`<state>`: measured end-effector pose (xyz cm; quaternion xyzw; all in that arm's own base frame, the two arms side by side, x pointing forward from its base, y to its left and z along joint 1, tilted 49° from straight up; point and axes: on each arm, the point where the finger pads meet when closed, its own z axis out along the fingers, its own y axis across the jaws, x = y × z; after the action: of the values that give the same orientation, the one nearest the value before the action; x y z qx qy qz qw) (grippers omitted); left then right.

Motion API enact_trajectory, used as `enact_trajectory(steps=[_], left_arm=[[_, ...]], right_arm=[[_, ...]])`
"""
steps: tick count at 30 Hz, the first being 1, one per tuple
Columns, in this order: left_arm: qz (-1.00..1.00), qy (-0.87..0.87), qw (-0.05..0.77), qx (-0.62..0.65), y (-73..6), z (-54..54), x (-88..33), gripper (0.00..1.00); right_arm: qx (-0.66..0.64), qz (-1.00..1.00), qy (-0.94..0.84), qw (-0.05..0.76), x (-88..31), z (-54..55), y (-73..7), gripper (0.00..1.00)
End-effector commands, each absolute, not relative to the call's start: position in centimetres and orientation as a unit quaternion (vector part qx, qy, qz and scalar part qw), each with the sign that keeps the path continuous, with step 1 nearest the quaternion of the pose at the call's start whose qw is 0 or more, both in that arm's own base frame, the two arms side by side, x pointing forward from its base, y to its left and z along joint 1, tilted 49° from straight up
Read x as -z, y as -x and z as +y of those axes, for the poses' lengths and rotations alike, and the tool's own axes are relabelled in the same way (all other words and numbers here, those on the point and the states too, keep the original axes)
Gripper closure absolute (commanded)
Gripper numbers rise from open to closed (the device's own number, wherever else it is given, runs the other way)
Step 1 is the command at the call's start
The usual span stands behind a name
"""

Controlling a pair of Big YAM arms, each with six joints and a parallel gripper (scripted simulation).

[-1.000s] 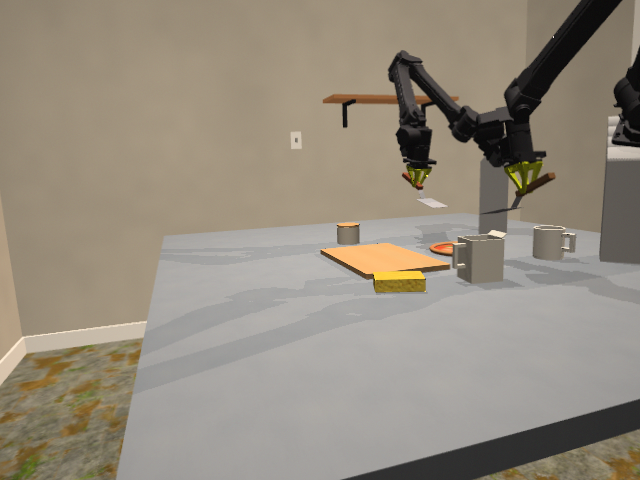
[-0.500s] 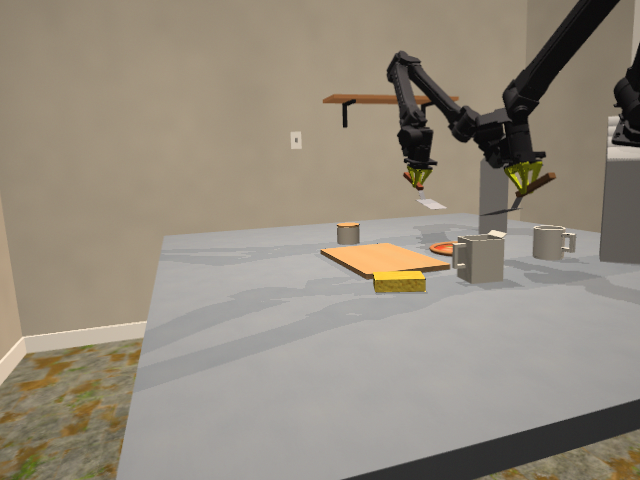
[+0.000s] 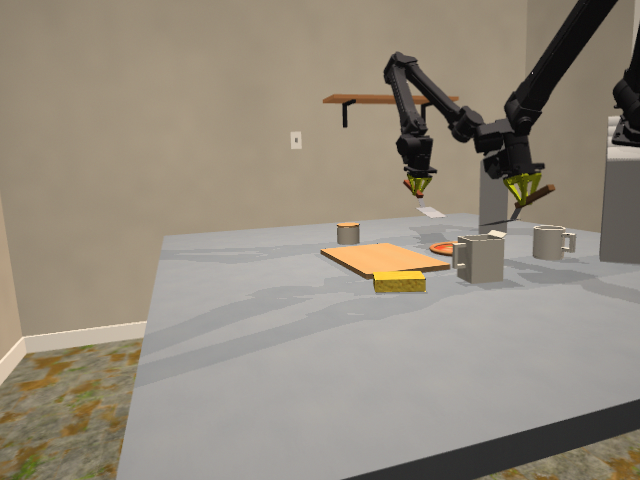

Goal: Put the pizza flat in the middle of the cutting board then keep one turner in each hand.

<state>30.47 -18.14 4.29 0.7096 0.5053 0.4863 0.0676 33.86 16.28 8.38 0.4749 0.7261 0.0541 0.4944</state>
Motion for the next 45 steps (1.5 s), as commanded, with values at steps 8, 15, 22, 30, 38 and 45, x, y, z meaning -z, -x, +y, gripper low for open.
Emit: enact_trajectory(steps=[8, 15, 22, 30, 38, 45], left_arm=[[0.503, -0.713, 0.062, -0.485, -31.6, -17.5, -2.9, 0.94], [0.495, -0.719, 0.052, -0.486, -32.4, -17.0, -1.6, 0.94], [0.498, -0.715, 0.063, -0.487, -33.9, -17.5, -1.3, 0.94], [0.498, -0.715, 0.061, -0.487, -34.7, -17.2, -0.4, 0.94], [0.498, -0.715, 0.062, -0.487, -35.9, -16.9, 0.6, 0.94], [0.497, -0.716, 0.06, -0.487, -36.4, -16.6, 1.4, 0.94]], right_arm=[[-0.048, 0.729, -0.472, 0.493, -6.8, 15.8, -35.1, 0.94], [-0.044, 0.731, -0.468, 0.495, -6.0, 15.6, -36.2, 0.94], [-0.051, 0.729, -0.469, 0.496, -5.5, 15.7, -37.4, 0.94], [-0.05, 0.729, -0.469, 0.496, -4.5, 15.4, -38.3, 0.94], [-0.049, 0.729, -0.469, 0.496, -3.4, 15.0, -39.3, 0.94], [-0.045, 0.731, -0.467, 0.495, -2.5, 14.5, -39.6, 0.94]])
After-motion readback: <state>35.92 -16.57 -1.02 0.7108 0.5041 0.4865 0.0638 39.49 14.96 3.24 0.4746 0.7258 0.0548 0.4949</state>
